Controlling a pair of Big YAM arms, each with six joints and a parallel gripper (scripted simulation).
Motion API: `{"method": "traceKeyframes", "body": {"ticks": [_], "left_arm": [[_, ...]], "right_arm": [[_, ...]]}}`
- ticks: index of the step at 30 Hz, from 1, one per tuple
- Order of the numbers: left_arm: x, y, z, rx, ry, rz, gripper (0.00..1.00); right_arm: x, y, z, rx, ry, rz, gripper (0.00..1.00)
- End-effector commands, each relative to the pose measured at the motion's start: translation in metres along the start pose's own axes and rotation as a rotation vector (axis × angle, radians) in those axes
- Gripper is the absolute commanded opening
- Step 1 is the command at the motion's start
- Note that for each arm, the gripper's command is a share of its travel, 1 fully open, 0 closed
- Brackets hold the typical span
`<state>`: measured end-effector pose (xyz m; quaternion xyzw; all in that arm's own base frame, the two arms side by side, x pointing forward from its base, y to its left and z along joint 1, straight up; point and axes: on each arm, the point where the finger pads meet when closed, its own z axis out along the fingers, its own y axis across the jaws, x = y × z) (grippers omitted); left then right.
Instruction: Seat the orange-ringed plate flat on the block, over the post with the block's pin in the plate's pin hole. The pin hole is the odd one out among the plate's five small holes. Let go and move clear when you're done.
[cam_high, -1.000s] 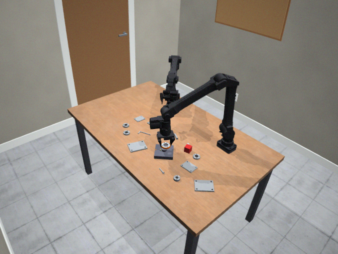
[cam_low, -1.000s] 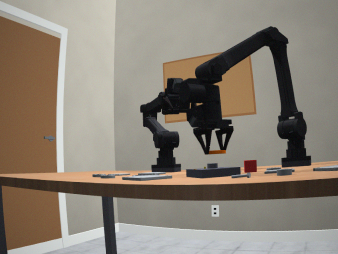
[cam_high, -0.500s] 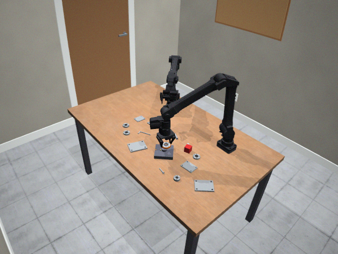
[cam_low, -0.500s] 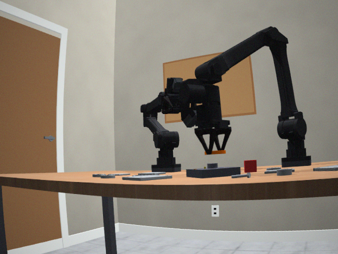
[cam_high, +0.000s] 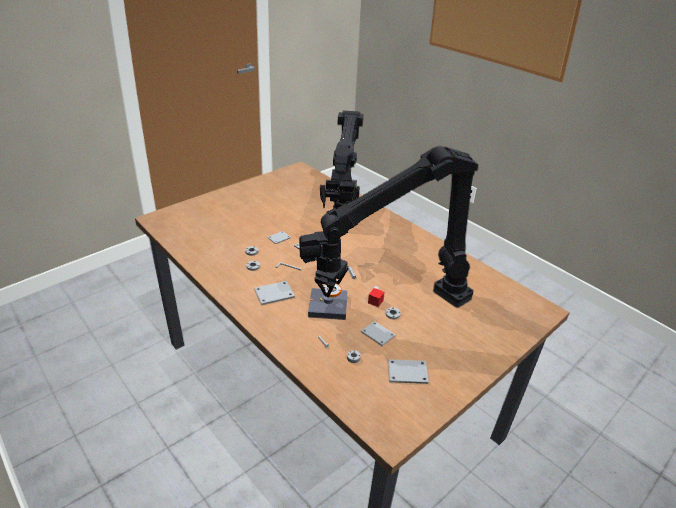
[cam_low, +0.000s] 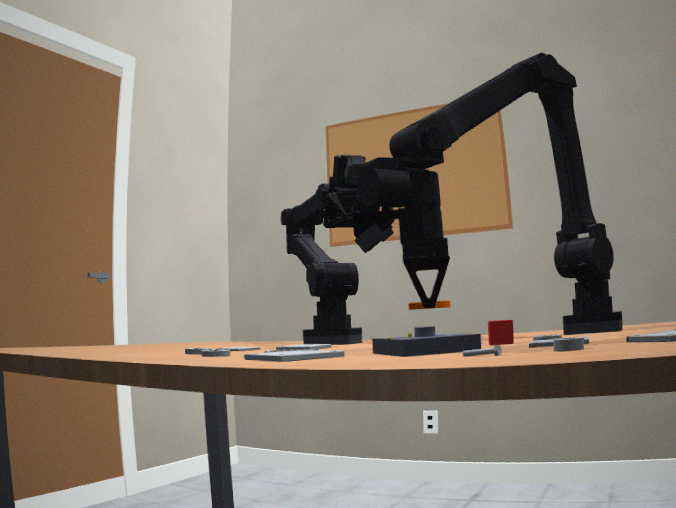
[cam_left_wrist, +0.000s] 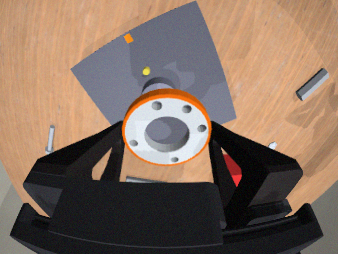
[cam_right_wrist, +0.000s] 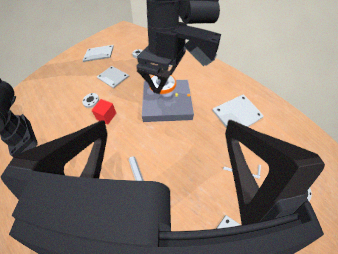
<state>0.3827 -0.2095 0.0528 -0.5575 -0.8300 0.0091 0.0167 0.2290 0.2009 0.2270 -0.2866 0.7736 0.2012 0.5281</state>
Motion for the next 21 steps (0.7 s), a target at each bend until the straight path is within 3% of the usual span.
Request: {"method": "traceKeyframes", "body": {"ticks": [1,14,21], "left_arm": [[-0.0098,0.0069,-0.0127,-0.02,-0.021,-0.201,0.6],[-0.0117,0.0082,-0.021,-0.015,-0.061,-0.766,0.6],[-0.0124,0.009,-0.0211,-0.011,-0.071,-0.91,0.6]], "right_arm": [[-0.0121,-0.0001,-0.0018,-0.001,-0.03,-0.009,1.0],[-0.0121,-0.0001,-0.0018,-0.001,-0.03,-0.009,1.0],[-0.0121,-0.0001,-0.0018,-0.001,-0.03,-0.009,1.0]]}}
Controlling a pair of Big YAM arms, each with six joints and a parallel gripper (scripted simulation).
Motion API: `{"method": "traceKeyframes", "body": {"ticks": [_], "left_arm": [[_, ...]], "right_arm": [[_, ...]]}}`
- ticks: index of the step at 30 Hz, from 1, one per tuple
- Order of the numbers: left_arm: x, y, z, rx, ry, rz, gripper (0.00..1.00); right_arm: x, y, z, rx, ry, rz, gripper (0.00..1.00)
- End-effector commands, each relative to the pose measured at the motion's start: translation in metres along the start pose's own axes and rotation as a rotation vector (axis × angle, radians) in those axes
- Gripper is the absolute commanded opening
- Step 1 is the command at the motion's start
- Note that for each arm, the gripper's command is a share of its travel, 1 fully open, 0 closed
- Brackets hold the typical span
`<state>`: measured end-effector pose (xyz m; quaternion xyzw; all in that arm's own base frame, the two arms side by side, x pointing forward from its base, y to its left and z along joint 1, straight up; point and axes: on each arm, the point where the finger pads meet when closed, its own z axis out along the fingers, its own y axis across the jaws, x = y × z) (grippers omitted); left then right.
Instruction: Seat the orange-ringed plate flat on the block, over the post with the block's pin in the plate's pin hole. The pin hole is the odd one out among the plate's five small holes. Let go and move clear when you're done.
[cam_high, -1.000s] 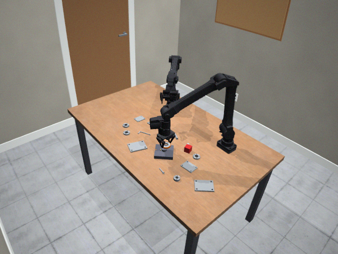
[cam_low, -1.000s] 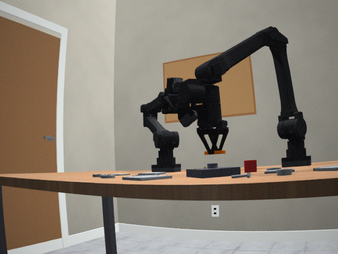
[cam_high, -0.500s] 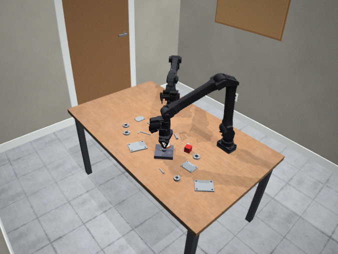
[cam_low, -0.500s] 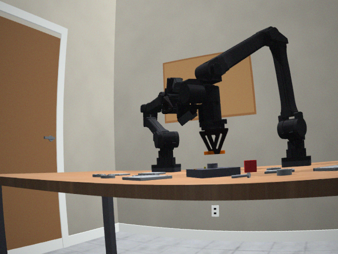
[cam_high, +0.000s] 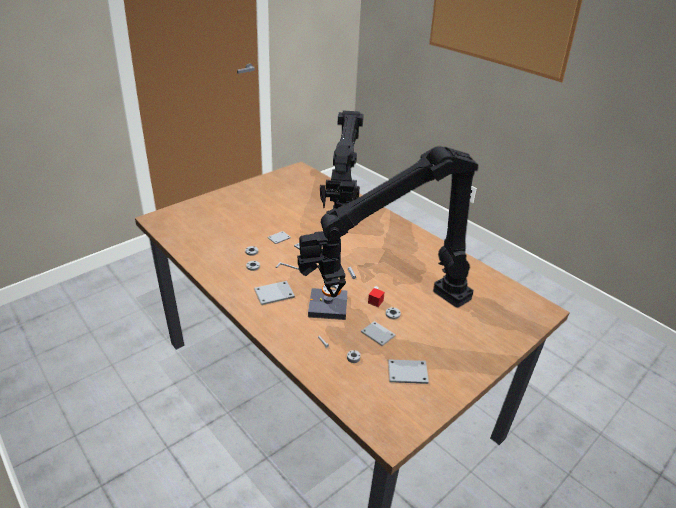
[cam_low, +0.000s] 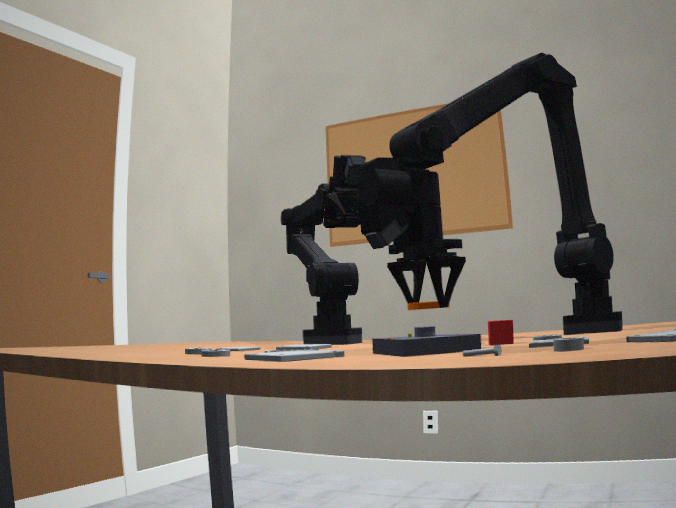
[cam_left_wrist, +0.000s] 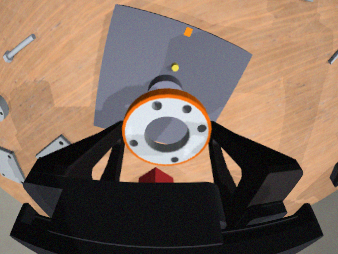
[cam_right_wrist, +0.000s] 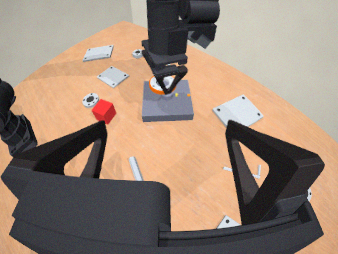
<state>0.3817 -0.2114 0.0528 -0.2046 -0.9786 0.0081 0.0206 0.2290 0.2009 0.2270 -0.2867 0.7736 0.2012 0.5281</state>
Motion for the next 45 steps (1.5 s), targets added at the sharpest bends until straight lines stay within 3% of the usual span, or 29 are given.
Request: {"method": "traceKeyframes", "body": {"ticks": [1,8,18,21,32,36,45], "left_arm": [[-0.015,0.0,-0.021,0.004,-0.07,-0.149,0.6],[-0.015,0.0,-0.02,0.003,-0.071,-0.124,0.6],[-0.005,0.002,0.02,-0.005,-0.015,-0.126,0.6],[-0.015,0.001,0.007,0.001,-0.052,-0.125,0.6],[-0.013,0.001,0.007,-0.001,-0.042,-0.125,0.6],[-0.027,0.003,-0.007,0.0,-0.057,-0.219,0.6],[-0.031,0.002,-0.007,0.004,-0.071,-0.225,0.6]], "right_arm": [[-0.012,0.0,-0.002,-0.001,-0.03,-0.009,1.0],[-0.012,0.0,-0.002,-0.001,-0.03,-0.009,1.0],[-0.012,0.0,-0.002,-0.001,-0.03,-0.009,1.0],[-0.012,0.0,-0.002,-0.001,-0.03,-0.009,1.0],[-0.012,0.0,-0.002,-0.001,-0.03,-0.009,1.0],[-0.012,0.0,-0.002,-0.001,-0.03,-0.009,1.0],[-0.012,0.0,-0.002,-0.001,-0.03,-0.009,1.0]]}}
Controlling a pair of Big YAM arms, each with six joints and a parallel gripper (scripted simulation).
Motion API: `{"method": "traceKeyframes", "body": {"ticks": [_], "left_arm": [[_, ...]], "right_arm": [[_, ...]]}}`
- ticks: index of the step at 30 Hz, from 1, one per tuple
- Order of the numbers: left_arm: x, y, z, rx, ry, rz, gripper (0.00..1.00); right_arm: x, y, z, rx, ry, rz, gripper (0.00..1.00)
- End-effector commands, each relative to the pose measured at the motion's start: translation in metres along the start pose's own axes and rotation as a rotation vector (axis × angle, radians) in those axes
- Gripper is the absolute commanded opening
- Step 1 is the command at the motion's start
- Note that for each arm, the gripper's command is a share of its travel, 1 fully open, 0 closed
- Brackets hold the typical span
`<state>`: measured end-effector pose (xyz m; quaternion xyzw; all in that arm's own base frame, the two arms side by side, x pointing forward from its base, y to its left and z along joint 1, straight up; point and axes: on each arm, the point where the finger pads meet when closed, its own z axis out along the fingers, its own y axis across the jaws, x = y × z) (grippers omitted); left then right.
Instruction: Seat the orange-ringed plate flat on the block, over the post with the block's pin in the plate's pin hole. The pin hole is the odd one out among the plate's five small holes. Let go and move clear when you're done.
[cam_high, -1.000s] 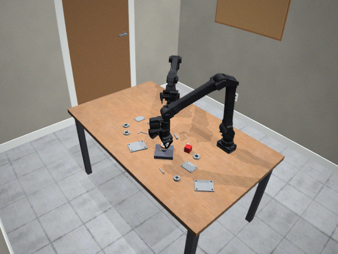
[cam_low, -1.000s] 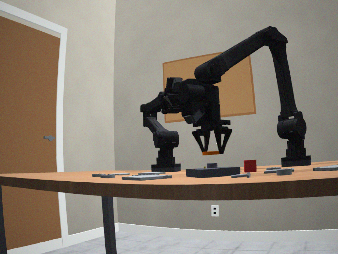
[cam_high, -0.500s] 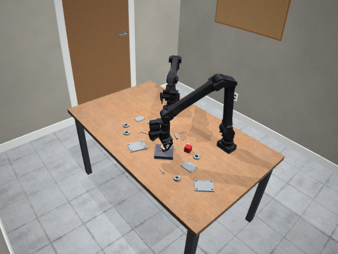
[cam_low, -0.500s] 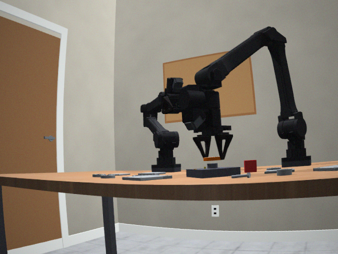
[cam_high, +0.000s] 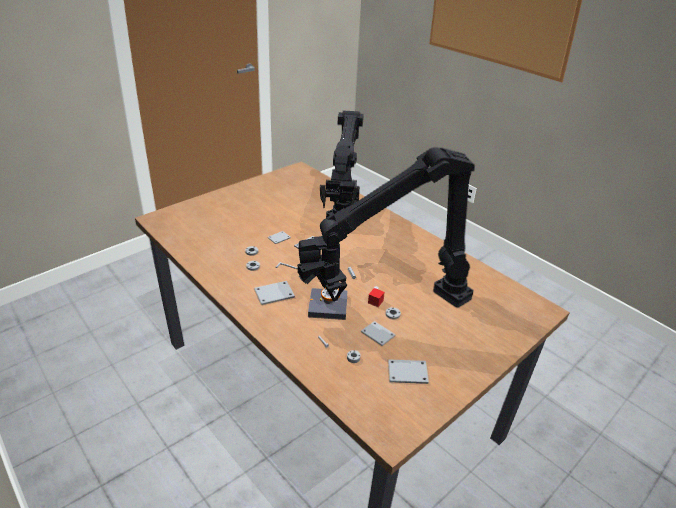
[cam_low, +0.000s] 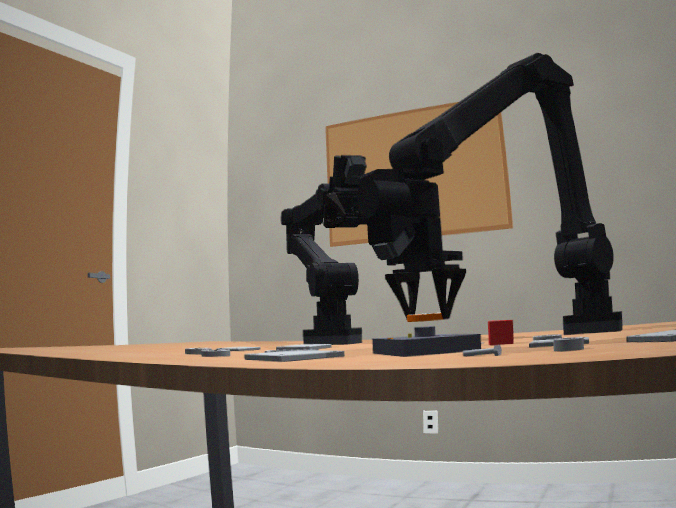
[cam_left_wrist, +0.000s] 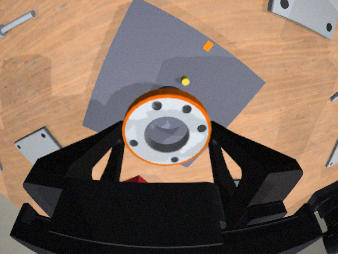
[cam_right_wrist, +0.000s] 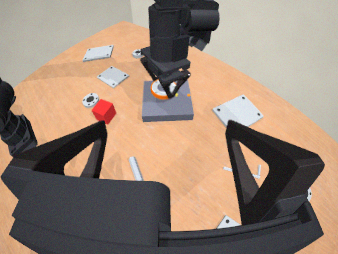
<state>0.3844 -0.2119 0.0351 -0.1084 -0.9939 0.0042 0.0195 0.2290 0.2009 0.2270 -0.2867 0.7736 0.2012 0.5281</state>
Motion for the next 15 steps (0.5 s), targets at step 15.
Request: {"method": "traceKeyframes", "body": {"ticks": [15], "left_arm": [[-0.036,-0.007,-0.035,0.03,-0.121,-0.03,0.6]], "right_arm": [[-0.012,0.0,-0.002,-0.001,-0.03,-0.009,1.0]]}}
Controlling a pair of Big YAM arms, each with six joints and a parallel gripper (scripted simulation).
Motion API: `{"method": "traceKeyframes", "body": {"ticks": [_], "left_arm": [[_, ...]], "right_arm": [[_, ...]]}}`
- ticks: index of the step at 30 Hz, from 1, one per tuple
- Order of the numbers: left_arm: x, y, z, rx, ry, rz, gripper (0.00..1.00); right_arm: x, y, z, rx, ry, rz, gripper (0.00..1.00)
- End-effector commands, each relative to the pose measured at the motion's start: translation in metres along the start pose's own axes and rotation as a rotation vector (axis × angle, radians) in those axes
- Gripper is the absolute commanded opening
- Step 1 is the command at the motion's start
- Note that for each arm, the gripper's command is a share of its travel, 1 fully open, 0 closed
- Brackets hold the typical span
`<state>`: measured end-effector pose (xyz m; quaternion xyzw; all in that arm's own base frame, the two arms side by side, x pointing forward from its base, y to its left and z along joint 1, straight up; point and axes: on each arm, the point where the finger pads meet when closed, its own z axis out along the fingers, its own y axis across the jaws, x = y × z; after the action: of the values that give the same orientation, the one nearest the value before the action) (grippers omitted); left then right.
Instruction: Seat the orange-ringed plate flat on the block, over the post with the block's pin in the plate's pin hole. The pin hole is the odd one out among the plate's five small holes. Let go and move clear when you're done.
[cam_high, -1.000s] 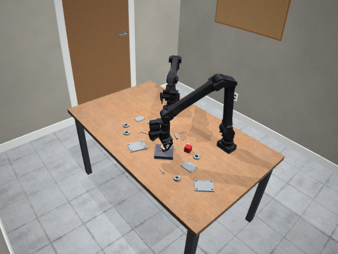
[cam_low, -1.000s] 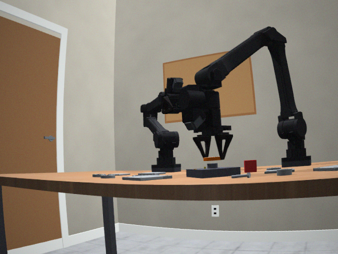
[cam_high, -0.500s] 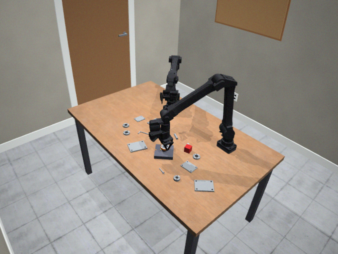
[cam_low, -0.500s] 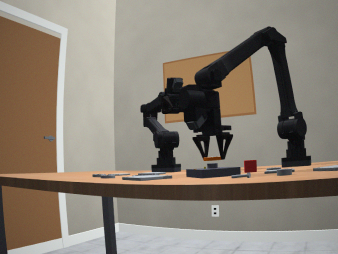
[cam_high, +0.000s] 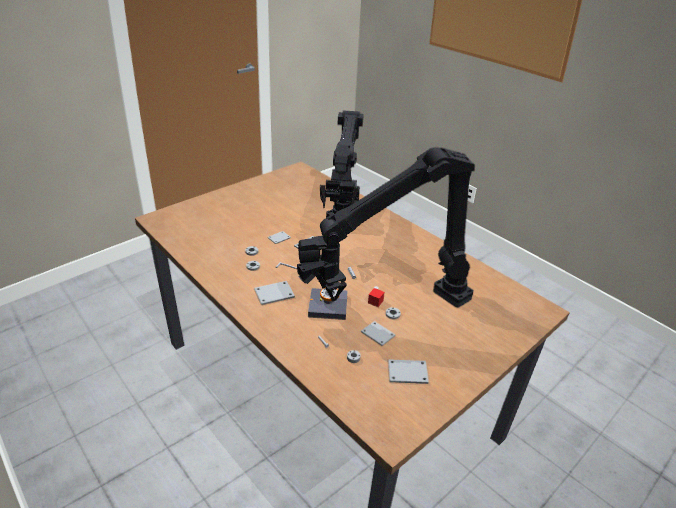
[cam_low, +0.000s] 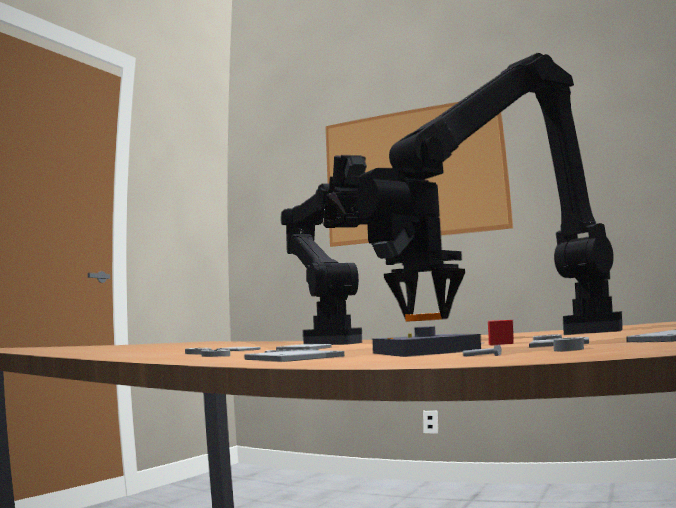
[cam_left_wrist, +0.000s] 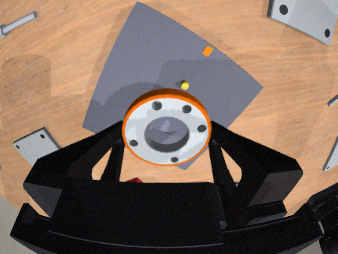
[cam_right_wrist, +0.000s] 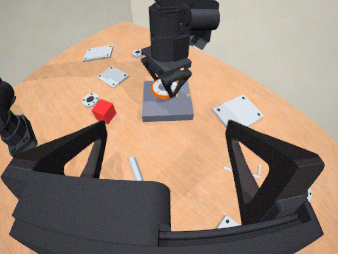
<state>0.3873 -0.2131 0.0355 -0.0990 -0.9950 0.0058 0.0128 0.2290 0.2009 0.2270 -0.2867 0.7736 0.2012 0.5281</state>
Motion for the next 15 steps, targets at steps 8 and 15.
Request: {"method": "traceKeyframes", "body": {"ticks": [8,15], "left_arm": [[-0.02,-0.006,-0.017,0.015,-0.056,-0.008,0.6],[-0.022,-0.004,-0.015,0.01,-0.03,0.013,0.6]], "right_arm": [[-0.012,0.0,-0.002,-0.001,-0.03,-0.009,1.0],[-0.012,0.0,-0.002,-0.001,-0.03,-0.009,1.0]]}}
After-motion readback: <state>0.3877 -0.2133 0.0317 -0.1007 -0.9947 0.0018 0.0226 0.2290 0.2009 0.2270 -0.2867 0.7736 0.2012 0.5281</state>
